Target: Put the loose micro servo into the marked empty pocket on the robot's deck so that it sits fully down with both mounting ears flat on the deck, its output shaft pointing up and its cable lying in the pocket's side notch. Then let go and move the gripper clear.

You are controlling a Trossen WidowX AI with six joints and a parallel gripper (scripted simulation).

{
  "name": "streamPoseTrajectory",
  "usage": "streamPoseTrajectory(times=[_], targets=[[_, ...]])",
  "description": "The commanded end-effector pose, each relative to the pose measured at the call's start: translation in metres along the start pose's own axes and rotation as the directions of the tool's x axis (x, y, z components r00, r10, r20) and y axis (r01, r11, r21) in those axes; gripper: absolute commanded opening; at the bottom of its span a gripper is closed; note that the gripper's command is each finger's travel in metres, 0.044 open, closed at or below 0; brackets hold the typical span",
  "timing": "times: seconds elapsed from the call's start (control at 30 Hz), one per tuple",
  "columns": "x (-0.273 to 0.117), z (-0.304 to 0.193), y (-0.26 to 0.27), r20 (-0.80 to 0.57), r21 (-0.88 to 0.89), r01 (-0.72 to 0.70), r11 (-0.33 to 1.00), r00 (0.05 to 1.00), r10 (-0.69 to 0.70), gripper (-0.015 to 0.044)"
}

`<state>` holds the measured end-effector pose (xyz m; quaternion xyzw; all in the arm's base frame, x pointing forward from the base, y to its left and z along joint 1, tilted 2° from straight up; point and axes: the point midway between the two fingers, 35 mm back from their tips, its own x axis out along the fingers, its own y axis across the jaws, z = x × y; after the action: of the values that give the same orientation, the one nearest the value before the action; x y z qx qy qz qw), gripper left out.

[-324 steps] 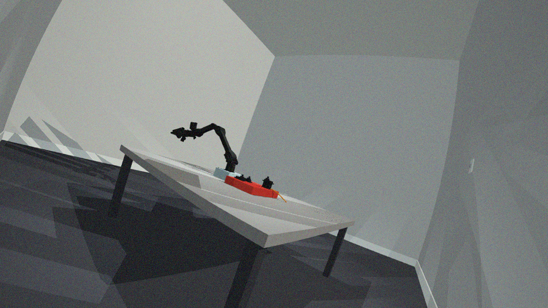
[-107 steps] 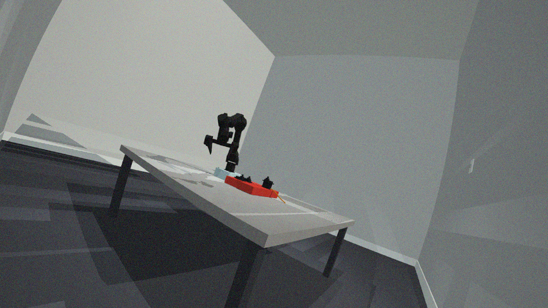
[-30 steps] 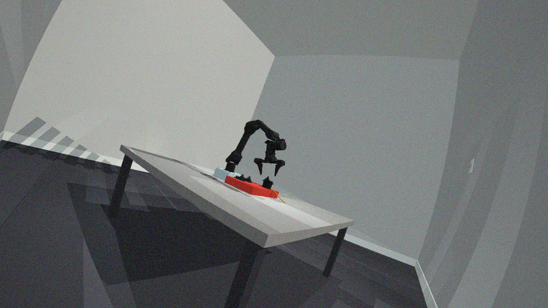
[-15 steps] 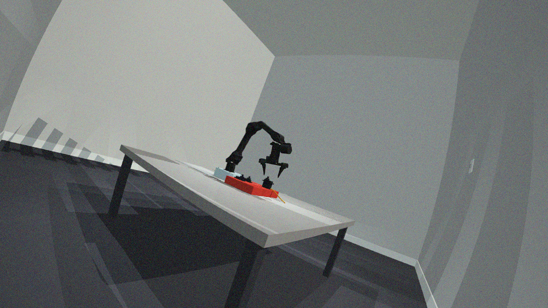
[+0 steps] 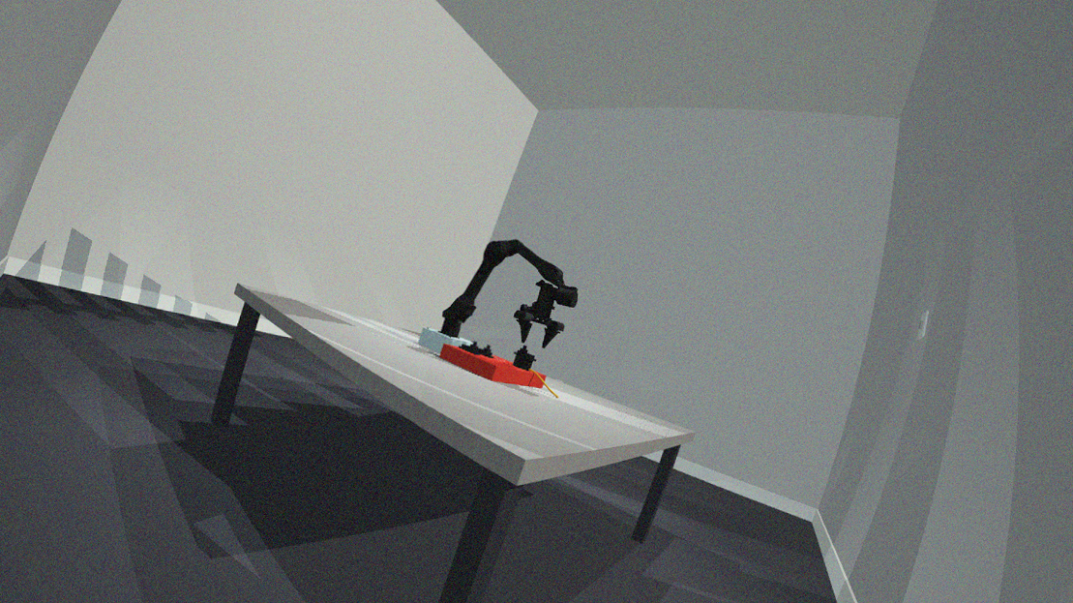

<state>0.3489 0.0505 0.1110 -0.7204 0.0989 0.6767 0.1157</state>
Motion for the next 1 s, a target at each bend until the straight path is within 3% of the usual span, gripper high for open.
streamPoseTrajectory(times=[0.0, 0.2, 0.97], targets=[[-0.001, 0.009, -0.008, 0.011, -0.119, -0.018, 0.993, 1.0, 0.02, 0.044], [-0.002, 0.025, -0.02, 0.029, -0.293, -0.033, 0.955, 0.999, 0.043, 0.044], [0.035, 0.026, -0.019, 0.03, -0.298, -0.033, 0.954, 0.999, 0.044, 0.044]])
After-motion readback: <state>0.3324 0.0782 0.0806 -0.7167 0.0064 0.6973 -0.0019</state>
